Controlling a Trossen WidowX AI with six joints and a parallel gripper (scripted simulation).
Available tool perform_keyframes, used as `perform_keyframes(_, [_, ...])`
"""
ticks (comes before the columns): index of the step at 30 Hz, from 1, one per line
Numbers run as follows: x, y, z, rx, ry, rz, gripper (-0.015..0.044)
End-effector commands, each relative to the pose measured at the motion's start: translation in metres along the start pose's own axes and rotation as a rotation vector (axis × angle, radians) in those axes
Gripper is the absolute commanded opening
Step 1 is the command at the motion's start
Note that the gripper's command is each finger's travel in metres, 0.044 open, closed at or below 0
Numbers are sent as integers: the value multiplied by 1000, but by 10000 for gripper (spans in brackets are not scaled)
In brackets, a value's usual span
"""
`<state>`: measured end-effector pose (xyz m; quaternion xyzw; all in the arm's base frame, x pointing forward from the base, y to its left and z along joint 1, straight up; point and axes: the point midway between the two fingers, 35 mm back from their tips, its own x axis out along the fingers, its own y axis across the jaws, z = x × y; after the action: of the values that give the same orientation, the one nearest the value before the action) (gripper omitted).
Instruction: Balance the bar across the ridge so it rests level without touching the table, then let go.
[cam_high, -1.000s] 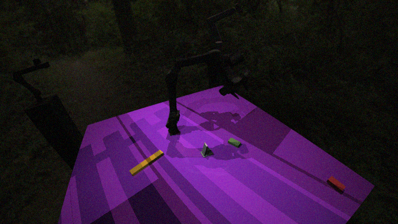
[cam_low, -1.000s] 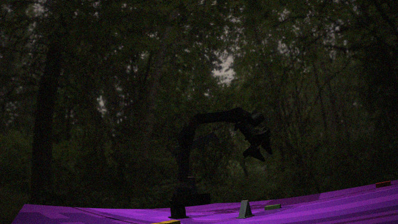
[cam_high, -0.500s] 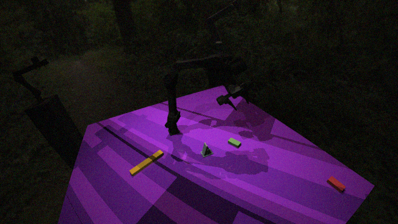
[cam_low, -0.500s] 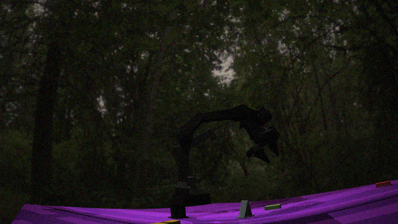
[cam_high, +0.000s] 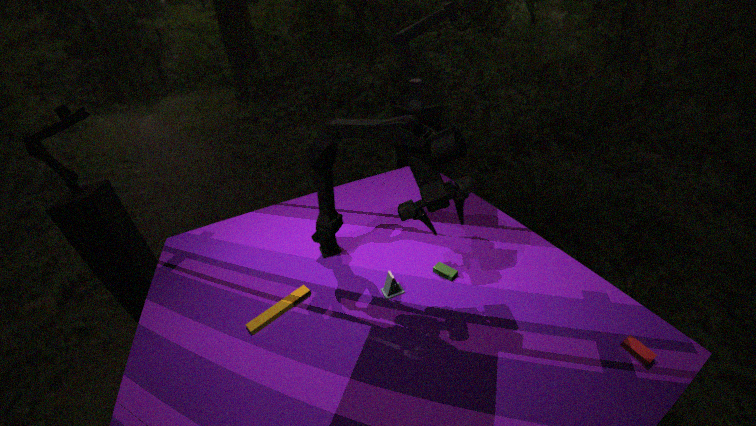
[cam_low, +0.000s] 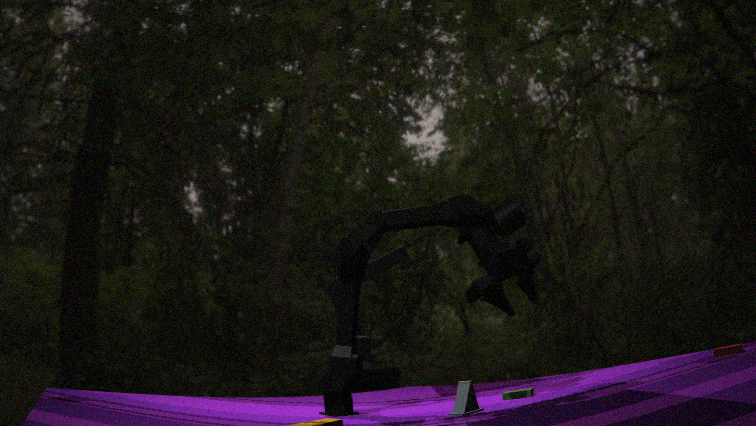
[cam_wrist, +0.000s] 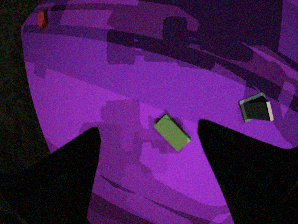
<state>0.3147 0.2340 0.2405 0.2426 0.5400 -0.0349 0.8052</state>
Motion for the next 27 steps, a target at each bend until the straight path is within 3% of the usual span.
perform_keyframes(1, [5,-15,13,18,-2,-28,315])
perform_keyframes(27, [22,-135,97,189,-27,-209,315])
